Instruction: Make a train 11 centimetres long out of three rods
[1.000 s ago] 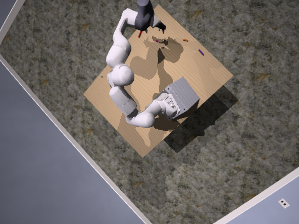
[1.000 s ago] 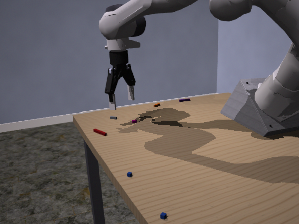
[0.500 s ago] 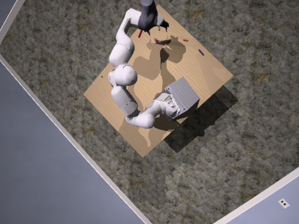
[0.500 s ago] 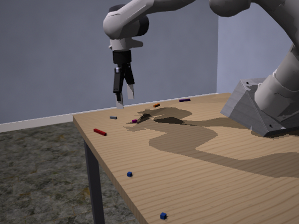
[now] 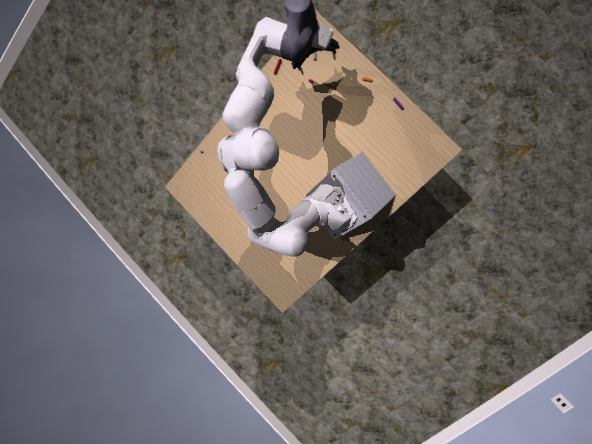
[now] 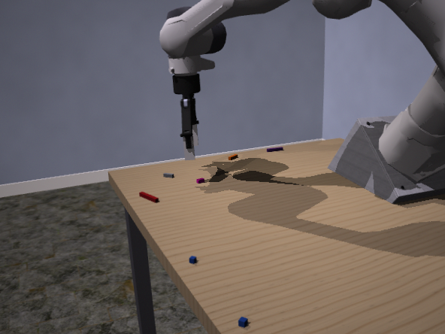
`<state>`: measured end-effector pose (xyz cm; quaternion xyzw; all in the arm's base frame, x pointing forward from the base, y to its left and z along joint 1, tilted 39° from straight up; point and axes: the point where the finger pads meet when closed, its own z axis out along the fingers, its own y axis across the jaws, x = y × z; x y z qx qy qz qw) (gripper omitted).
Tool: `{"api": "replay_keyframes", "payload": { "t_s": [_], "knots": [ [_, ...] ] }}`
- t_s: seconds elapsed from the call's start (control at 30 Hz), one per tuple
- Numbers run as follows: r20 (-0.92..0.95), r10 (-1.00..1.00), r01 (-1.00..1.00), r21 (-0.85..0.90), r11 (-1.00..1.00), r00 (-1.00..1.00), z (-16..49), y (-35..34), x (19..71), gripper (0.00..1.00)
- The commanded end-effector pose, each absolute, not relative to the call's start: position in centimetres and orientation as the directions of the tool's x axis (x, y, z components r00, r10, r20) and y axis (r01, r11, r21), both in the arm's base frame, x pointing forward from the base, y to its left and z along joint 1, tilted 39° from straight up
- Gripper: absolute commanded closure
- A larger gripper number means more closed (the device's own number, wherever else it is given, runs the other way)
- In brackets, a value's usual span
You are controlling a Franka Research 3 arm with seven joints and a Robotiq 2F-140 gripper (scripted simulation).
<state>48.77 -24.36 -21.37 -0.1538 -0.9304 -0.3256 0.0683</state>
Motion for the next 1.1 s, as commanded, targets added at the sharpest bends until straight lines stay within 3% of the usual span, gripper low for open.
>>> {"api": "replay_keyframes", "payload": {
  "t_s": [0.0, 1.07],
  "knots": [
    [0.123, 0.118, 0.169, 0.609, 0.775, -0.985, -21.9, -24.8, 48.1, 0.0],
    [-0.189, -0.272, -0.331, 0.595, 0.733, -0.943, -23.8, -26.9, 44.4, 0.0]
  ]
}}
